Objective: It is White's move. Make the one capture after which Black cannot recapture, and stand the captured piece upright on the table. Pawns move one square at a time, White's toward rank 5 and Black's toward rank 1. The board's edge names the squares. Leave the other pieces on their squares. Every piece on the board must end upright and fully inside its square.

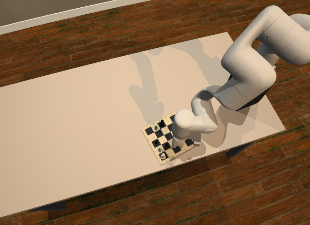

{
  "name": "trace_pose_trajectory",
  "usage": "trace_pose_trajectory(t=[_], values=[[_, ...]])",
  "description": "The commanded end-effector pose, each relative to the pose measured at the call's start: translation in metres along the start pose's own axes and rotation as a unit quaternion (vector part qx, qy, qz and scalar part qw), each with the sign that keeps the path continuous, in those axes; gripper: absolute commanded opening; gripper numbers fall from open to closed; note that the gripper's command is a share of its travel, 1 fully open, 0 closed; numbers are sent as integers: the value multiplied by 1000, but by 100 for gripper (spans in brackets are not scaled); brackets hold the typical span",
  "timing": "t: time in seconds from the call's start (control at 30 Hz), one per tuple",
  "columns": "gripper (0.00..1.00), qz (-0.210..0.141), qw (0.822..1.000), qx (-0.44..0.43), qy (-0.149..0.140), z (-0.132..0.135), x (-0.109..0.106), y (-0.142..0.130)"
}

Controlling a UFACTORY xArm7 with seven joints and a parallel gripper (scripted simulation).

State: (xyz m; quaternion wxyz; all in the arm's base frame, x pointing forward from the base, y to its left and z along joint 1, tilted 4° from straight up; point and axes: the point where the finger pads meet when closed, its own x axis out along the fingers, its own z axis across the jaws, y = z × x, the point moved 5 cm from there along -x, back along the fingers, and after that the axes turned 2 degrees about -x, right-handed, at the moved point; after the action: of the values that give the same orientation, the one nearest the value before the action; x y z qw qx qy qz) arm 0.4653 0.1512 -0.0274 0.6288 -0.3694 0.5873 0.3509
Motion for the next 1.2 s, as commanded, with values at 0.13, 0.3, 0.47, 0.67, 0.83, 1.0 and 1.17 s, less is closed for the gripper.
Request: trace_pose_trajectory(t=[0.13, 0.3, 0.47, 0.67, 0.83, 1.0, 1.17], values=[[0, -1, 1000, -1, 3, 0, -24, 0], [0, -1, 1000, -1, 3, 0, -24, 0], [0, -2, 1000, 26, 1, 5, -23, -27], [0, -2, 998, 64, -1, 7, -22, -69], [0, -3, 994, 106, -1, 6, -21, -117], [0, -2, 989, 147, 1, -3, -19, -167], [0, -2, 988, 156, 2, -6, -18, -177]])
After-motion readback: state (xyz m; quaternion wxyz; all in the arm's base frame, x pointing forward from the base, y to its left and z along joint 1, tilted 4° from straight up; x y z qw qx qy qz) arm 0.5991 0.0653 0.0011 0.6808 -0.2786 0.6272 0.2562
